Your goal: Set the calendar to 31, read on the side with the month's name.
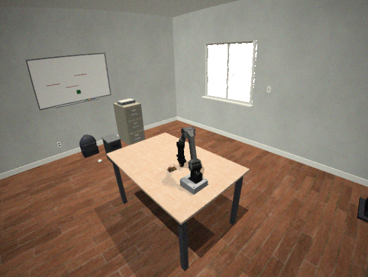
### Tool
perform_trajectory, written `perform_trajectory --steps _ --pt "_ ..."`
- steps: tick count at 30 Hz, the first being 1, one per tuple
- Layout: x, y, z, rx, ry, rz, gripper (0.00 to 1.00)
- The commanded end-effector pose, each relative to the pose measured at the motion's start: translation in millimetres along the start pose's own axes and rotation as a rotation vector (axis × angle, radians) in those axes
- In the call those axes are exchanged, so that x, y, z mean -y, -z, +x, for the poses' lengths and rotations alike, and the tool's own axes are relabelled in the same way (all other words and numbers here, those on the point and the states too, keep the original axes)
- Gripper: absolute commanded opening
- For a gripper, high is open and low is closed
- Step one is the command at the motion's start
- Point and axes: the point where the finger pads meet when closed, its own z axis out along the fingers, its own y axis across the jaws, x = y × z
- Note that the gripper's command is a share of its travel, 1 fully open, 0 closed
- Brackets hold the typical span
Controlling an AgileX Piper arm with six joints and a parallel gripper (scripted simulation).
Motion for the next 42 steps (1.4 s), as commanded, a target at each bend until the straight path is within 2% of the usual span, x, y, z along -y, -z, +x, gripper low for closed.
perform_trajectory --steps 1,9,13,21,23,27,30,42 --pt "1 0 0 0.0 -0.001 0.001 0.34" --pt "1 0 0 0.0 -0.002 0.001 0.34" --pt "-1 8 -1 0.001 -0.001 -0.004 0.34" --pt "-1 60 0 0.001 -0.001 -0.004 0.34" --pt "-1 60 0 0.001 -0.001 -0.004 0.34" --pt "-1 87 0 0.001 -0.001 -0.004 0.34" --pt "-1 98 0 0.001 -0.001 -0.004 0.34" --pt "0 100 0 0.0 -0.001 0.0 0.34"
